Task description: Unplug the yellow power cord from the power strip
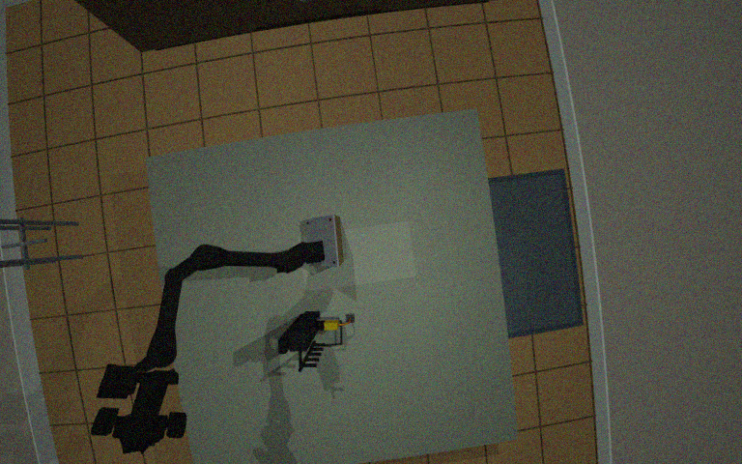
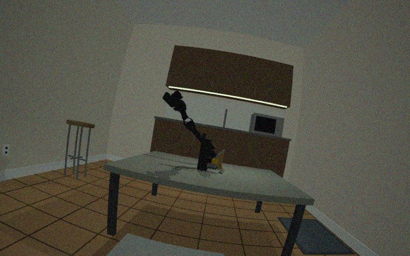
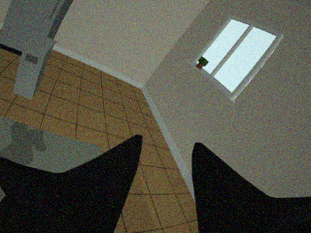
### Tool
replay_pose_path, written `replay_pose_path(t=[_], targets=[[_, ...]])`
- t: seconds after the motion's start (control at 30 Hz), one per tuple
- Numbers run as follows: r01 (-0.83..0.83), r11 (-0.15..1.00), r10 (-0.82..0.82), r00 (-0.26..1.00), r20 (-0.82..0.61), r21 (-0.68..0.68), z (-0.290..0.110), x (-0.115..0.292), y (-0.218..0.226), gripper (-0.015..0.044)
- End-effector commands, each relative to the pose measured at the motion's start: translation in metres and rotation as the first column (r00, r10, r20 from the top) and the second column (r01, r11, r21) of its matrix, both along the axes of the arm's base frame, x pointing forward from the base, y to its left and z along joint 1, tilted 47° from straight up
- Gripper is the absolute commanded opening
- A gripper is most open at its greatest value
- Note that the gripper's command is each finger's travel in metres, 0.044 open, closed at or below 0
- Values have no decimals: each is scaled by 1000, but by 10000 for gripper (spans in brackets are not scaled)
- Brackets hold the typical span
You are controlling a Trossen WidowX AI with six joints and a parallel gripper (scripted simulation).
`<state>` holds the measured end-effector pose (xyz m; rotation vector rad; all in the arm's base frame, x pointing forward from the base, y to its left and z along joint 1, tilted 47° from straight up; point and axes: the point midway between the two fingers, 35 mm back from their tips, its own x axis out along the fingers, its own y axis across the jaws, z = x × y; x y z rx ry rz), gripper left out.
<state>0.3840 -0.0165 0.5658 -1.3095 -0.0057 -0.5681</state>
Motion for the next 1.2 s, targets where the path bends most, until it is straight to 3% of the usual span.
replay_pose_path(t=[0.0, 0.3, 0.6, 0.9, 1.17], targets=[[-45, 998, 49, 986, -161, 32, -57, 37, 21, 160], [-60, 997, 81, 857, -509, 57, -192, 83, 55, 160], [-35, 998, 67, 588, -806, 57, -337, 83, 86, 160], [16, 999, -38, 192, -981, -36, -474, 28, 102, 160], [23, 971, -231, -195, -953, -240, -560, -58, 92, 160]])
